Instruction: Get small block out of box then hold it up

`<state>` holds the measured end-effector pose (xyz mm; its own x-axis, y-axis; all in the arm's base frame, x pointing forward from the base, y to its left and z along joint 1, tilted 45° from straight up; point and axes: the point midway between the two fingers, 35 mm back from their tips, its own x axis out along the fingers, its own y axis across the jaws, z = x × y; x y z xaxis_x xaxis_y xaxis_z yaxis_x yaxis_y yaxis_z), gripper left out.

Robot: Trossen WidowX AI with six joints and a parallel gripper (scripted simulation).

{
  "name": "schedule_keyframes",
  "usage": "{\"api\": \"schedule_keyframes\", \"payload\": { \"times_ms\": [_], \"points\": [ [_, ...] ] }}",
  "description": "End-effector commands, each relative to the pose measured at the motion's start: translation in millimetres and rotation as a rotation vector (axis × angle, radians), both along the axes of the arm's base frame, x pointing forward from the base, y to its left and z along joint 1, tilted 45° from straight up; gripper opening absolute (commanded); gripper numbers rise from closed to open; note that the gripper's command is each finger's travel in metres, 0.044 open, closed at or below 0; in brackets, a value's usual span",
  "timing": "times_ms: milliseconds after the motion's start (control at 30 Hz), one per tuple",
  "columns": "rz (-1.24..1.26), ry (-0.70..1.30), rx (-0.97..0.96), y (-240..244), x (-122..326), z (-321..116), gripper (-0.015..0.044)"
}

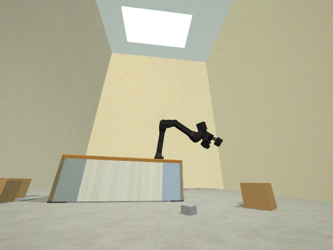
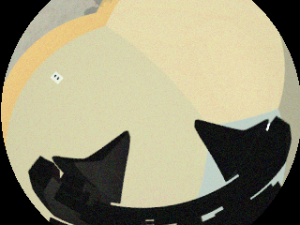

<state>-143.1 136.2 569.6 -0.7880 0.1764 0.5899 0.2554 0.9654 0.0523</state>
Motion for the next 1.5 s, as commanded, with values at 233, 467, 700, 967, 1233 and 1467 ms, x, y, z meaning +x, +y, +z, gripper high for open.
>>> {"api": "schedule_keyframes", "payload": {
  "times_ms": [233, 467, 700, 967, 1233, 1467],
  "points": [
    [-0.120, 0.014, -0.176, 56.0, 21.9, -13.9, 0.0400],
    [-0.360, 0.070, -0.434, 139.3, 81.7, -42.6, 0.0400],
    [-0.598, 0.180, -0.687, 196.9, 169.7, -83.1, 0.0400],
    [-0.838, 0.361, -0.978, 223.4, 287.8, -144.0, 0.0400],
    [-1.040, 0.617, -1.251, 198.9, 406.0, -214.6, 0.0400],
    [-1.168, 0.868, -1.464, 142.8, 488.8, -279.6, 0.0400]
  ]
}}
